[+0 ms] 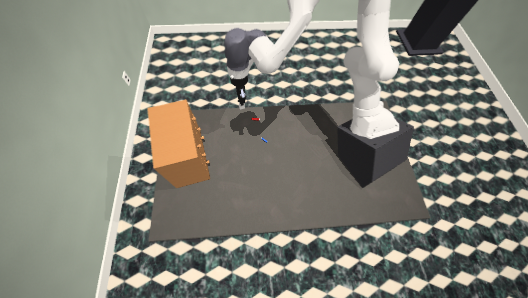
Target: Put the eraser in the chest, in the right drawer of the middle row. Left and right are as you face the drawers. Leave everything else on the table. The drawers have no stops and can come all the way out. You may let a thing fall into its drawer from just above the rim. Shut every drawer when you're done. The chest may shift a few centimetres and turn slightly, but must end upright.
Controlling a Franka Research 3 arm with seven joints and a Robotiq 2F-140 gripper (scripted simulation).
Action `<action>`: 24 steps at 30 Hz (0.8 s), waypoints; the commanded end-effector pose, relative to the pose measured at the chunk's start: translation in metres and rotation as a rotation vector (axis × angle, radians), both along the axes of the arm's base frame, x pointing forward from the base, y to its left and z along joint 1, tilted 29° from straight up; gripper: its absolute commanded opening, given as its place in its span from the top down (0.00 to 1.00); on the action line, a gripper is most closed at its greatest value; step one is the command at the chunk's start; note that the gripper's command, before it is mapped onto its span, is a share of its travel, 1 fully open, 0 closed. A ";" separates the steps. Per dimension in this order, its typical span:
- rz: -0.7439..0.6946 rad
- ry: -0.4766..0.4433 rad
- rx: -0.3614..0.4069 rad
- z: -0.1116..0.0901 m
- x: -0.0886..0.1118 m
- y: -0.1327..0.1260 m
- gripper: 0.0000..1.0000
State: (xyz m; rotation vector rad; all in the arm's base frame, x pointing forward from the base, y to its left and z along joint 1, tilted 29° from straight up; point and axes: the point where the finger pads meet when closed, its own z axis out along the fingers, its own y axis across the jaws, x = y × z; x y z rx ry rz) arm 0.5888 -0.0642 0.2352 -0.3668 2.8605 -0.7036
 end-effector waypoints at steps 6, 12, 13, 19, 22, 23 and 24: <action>0.000 0.000 0.000 0.000 0.000 0.000 0.00; 0.000 0.000 0.000 0.000 0.000 0.000 0.00; 0.000 0.000 0.000 0.000 0.000 0.000 0.00; 0.000 0.000 0.000 0.000 0.000 0.000 0.00; 0.000 0.000 0.000 0.000 0.000 0.000 0.00; 0.000 0.000 0.000 0.000 0.000 0.000 0.00; 0.000 0.000 0.000 0.000 0.000 0.000 0.00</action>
